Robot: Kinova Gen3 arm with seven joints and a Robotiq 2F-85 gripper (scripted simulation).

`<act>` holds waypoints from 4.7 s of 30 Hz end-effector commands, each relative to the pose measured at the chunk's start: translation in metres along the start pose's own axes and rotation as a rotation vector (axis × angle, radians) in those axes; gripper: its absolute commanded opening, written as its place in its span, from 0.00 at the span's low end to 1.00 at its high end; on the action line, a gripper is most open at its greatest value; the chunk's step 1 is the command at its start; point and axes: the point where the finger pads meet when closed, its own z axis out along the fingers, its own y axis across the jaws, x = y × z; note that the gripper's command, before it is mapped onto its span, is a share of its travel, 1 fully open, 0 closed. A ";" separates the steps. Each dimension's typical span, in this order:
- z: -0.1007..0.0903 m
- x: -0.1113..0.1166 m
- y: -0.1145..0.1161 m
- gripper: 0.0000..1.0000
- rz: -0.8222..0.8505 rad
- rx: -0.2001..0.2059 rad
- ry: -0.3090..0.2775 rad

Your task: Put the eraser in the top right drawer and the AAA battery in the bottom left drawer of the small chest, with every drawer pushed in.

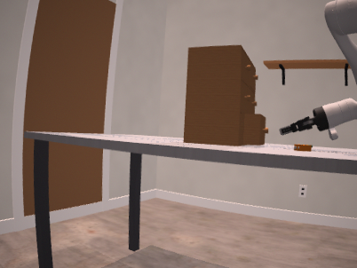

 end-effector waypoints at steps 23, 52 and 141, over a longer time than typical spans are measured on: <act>-0.068 -0.054 -0.001 0.33 -0.010 0.001 -0.009; -0.083 -0.064 -0.001 0.33 0.104 0.079 -0.005; -0.189 -0.127 0.001 0.33 1.561 0.975 -0.041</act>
